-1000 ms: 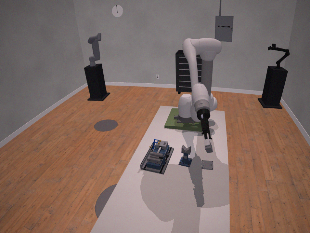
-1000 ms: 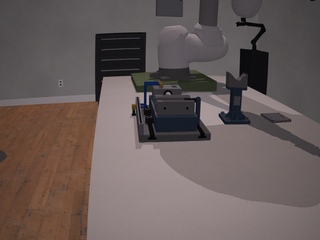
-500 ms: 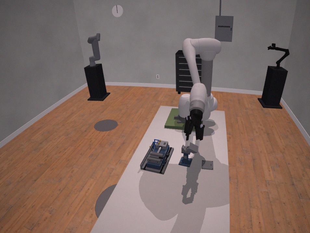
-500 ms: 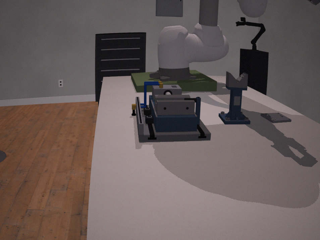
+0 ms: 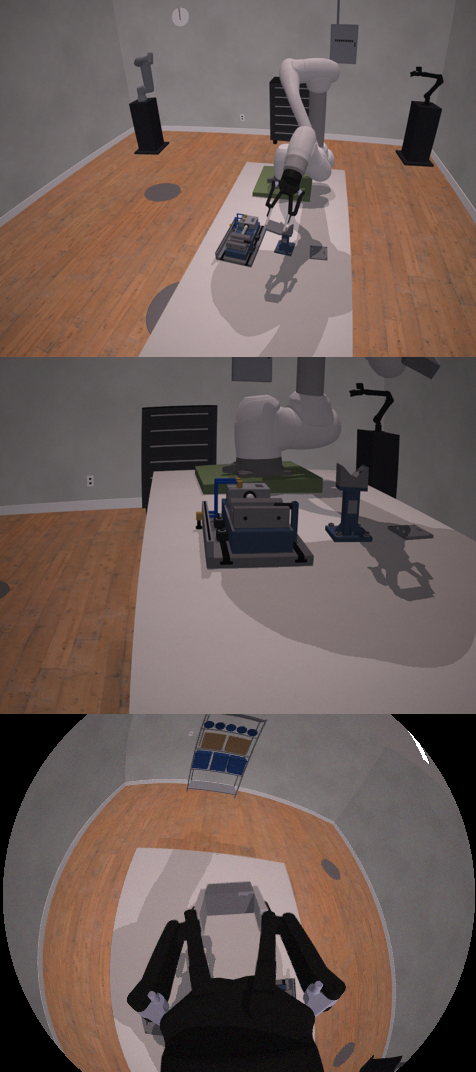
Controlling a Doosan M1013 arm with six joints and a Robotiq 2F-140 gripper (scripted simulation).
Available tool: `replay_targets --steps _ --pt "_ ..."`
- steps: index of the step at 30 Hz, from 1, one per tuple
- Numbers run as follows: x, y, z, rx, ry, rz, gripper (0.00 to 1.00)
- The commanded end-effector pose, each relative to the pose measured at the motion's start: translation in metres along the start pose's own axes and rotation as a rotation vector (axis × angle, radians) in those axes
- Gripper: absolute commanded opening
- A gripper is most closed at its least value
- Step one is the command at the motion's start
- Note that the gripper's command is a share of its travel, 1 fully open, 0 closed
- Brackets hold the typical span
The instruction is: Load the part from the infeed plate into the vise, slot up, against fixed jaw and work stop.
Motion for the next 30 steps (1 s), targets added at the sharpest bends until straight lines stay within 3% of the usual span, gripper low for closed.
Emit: replay_targets --steps 1,11,12,15,17,24,25,30 --pt "-0.010 0.000 0.005 -0.010 -0.095 -0.045 0.00" --pt "-0.056 0.004 0.012 -0.054 -0.478 -0.231 0.00" --pt "-0.057 0.005 0.012 -0.054 -0.480 -0.233 0.00" --pt "-0.073 0.008 0.011 -0.074 -0.611 -0.301 0.00" --pt "-0.073 0.008 0.011 -0.074 -0.611 -0.301 0.00" --pt "-0.106 0.020 0.004 -0.123 -0.884 -0.454 0.00" --pt "-0.106 0.020 0.004 -0.123 -0.885 -0.455 0.00" --pt "-0.126 0.030 -0.003 -0.160 -1.052 -0.558 0.00"
Point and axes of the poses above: the point where the finger pads meet when closed, its own y axis back along the fingers, its own z axis across the jaws, x = y × z, the point moved 10 cm from there along y, back along the fingers, and after that the axes turned 13 degrees about y, right-handed, at the moved point
